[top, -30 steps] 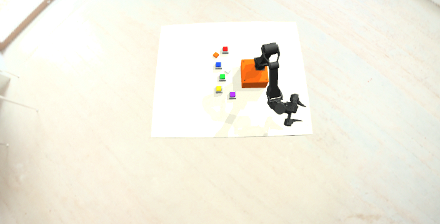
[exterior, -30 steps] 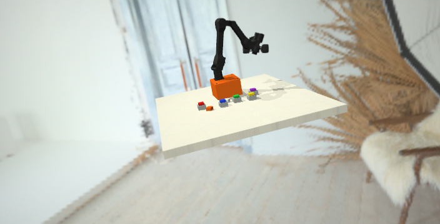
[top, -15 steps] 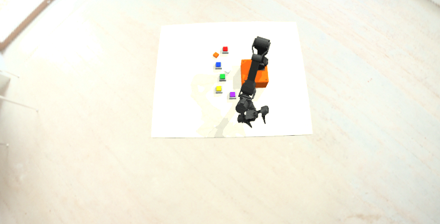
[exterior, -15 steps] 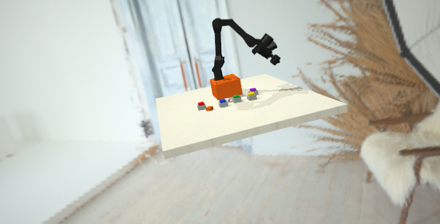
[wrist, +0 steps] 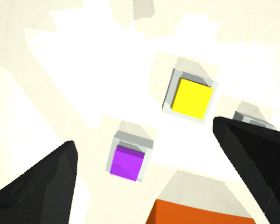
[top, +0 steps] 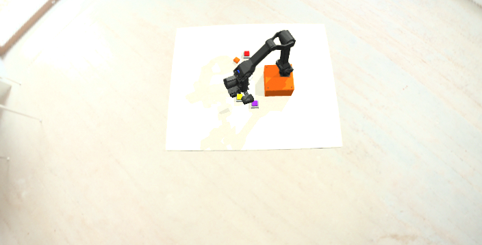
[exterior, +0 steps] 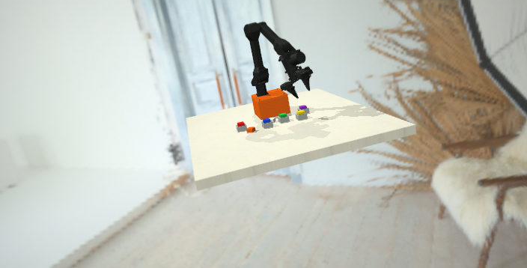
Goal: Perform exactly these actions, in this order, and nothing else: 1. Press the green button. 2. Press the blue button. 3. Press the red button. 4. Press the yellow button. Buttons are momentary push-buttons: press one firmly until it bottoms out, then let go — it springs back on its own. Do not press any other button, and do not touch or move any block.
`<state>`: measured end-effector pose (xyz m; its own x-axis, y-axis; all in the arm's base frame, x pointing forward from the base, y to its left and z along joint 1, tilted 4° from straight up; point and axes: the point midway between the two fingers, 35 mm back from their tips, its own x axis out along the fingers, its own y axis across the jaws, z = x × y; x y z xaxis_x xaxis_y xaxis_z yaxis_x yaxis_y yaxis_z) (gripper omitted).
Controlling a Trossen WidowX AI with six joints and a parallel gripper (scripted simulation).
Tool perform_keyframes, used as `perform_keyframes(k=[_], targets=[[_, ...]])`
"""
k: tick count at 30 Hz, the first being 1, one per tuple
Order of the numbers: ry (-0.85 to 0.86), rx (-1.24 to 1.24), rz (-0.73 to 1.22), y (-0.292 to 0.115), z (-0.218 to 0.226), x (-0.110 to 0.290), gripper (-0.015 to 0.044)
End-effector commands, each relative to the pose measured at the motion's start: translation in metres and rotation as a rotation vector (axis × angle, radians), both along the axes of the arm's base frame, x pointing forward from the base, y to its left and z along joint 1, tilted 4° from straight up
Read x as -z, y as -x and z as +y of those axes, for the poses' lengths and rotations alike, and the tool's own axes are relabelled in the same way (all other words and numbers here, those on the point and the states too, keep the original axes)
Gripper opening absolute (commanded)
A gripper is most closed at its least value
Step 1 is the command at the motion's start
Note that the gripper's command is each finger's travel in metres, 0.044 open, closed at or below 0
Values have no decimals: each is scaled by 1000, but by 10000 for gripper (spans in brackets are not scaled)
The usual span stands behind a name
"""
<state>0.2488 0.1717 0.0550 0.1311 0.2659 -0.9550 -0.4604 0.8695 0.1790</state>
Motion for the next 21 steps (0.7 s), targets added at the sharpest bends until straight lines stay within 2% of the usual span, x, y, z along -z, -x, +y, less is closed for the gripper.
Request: perform_keyframes(k=[1, 4, 9, 11, 14, 21], targets=[[138, 231, 52, -6, -66, -6, 400], [233, 386, 98, -2, -111, -12, 400], [240, 397, 102, -1, -114, -12, 400], [240, 397, 102, -4, -114, 2, 347], [240, 397, 102, -6, -115, 46, 269], [240, 397, 102, -6, -116, 49, 85]])
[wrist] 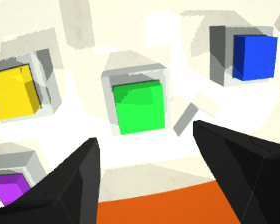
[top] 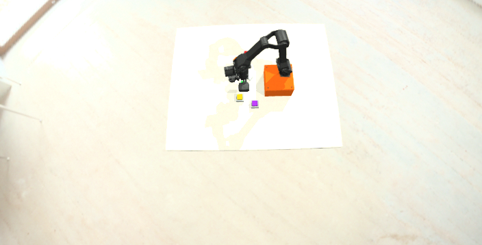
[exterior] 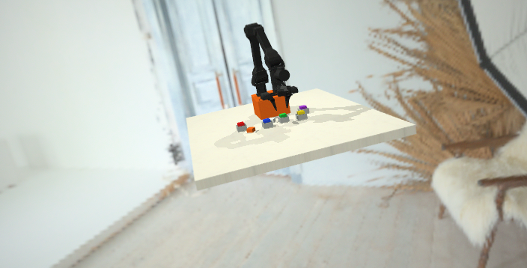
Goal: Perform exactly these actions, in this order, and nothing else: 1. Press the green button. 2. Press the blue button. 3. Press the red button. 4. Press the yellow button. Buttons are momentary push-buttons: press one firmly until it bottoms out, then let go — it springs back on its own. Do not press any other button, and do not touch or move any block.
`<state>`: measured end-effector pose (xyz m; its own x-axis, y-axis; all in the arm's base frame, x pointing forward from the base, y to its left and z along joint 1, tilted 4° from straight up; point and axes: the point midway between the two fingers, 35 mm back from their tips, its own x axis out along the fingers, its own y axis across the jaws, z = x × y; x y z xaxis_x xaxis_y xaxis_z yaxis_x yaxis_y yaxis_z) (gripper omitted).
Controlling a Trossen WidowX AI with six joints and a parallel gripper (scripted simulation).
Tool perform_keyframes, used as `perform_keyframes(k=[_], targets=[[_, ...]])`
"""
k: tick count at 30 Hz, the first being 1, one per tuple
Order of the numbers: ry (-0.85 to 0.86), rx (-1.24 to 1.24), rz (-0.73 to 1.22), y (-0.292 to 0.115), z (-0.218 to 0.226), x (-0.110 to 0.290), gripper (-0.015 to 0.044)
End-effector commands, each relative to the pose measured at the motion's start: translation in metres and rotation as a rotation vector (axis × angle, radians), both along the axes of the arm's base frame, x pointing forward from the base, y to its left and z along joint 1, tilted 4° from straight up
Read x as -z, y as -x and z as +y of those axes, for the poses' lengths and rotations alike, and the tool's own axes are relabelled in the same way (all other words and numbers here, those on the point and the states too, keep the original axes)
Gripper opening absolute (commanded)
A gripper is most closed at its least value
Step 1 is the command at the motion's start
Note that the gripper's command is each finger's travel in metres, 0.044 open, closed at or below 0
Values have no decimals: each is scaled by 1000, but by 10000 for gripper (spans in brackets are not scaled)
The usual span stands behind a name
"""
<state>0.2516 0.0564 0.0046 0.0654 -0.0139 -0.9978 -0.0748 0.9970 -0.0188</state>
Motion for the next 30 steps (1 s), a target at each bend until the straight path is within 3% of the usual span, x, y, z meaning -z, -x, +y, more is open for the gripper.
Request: perform_keyframes(k=[1, 3, 30], targets=[[2, 0, -15, -3, 0, -1, 59], [2, 0, -15, -3, 0, -1, 20], [2, 0, -15, -6, -1, 29, 20]])
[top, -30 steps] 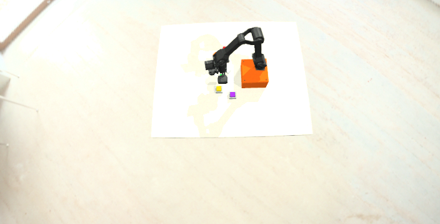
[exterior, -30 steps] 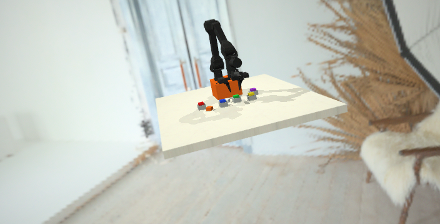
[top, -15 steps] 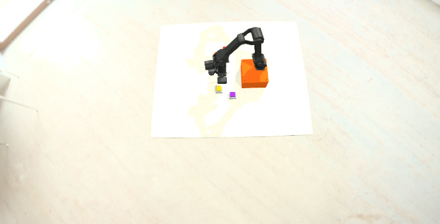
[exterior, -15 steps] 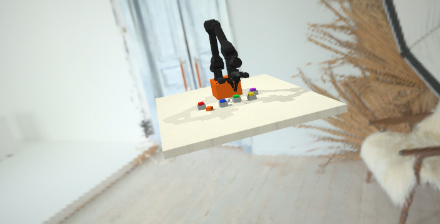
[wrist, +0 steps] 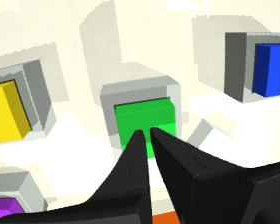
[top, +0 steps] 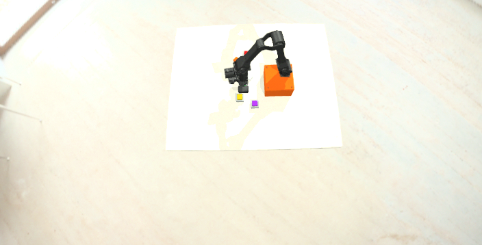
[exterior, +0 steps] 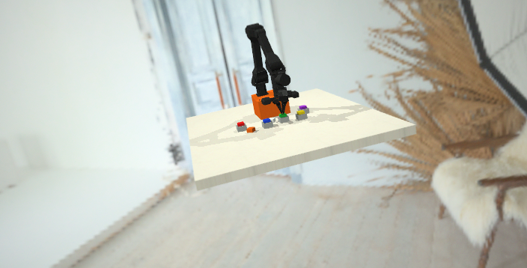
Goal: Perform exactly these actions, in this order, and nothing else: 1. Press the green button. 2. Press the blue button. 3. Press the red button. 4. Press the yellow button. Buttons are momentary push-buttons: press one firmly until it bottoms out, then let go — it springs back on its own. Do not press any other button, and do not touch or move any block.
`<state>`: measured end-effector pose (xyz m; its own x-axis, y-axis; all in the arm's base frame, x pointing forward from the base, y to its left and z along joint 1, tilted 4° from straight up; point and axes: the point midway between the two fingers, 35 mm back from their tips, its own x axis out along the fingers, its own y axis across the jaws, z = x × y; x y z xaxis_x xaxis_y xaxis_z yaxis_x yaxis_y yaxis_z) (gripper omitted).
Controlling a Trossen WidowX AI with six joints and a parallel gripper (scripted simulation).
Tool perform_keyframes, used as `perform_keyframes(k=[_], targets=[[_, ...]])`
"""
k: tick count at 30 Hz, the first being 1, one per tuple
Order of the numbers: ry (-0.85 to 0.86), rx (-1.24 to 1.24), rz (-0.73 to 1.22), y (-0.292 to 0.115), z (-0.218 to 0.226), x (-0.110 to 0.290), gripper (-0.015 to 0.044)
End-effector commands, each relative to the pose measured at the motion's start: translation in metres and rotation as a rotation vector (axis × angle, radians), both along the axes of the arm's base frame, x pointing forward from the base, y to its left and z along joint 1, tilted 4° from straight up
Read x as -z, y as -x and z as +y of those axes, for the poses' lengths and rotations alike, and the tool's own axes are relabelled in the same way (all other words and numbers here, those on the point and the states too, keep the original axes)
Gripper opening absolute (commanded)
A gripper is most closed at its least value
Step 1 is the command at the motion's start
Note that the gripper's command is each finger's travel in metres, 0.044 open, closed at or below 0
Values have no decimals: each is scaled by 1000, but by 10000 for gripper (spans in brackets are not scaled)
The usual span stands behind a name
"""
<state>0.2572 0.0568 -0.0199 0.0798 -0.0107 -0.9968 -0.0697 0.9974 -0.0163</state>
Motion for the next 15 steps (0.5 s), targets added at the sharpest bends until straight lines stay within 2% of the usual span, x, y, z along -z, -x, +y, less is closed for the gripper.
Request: perform_keyframes(k=[1, 15], targets=[[6, -5, 0, 0, -1, 6, 20], [6, -5, 0, 0, -1, 8, 20]])
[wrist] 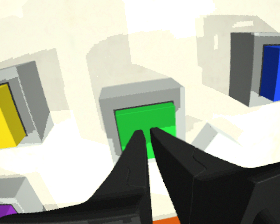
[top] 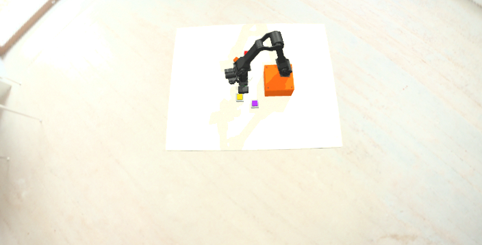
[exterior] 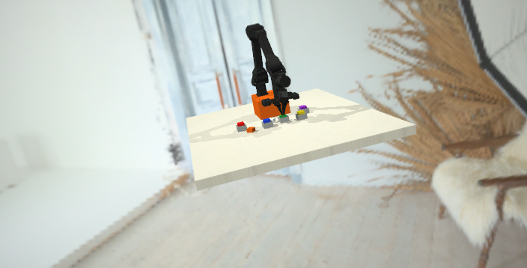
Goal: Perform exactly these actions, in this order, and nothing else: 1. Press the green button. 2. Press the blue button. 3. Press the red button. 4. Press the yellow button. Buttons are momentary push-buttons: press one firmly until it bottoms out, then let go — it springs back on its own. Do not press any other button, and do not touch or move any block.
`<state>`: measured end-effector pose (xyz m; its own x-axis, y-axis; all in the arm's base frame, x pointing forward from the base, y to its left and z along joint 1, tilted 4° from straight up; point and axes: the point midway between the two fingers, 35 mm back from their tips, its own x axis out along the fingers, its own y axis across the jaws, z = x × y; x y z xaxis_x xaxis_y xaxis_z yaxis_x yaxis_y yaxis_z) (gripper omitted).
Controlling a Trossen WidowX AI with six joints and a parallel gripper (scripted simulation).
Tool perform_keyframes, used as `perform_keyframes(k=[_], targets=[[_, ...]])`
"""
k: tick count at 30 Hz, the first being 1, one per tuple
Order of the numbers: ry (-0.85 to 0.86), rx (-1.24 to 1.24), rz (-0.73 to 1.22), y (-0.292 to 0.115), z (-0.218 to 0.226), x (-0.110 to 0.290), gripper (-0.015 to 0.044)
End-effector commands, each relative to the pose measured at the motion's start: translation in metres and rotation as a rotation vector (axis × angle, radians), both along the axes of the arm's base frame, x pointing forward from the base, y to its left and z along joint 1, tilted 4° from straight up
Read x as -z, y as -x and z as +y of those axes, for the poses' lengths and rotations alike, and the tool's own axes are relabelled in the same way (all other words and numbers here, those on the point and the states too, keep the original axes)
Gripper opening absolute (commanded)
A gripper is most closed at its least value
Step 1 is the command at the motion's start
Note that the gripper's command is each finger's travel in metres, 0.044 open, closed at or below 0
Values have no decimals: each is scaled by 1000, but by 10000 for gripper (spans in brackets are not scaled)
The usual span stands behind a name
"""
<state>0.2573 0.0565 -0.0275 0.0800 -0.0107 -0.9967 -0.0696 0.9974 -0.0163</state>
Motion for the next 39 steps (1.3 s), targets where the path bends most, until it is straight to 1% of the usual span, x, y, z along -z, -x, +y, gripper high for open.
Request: perform_keyframes(k=[1, 6, 9, 13, 14, 16, 18, 24, 31, 34, 36, 38, 39], targets=[[6, -5, 0, 0, -1, 0, 20], [0, 0, 0, 0, 0, -3, 20], [5, -4, 0, 2, 0, -30, 20], [6, -5, -1, 2, 0, -36, 20], [6, -6, -1, 2, 0, -47, 20], [5, -5, -1, 5, 1, -81, 20], [5, -5, -1, 7, 1, -95, 20], [6, -5, -1, 3, -6, -95, 20], [12, -5, -3, -26, -83, -99, 20], [13, -5, -3, -27, -91, -100, 20], [13, -5, -3, -30, -92, -86, 20], [13, -5, -3, -33, -93, -52, 20], [13, -5, -3, -32, -93, -41, 20]])
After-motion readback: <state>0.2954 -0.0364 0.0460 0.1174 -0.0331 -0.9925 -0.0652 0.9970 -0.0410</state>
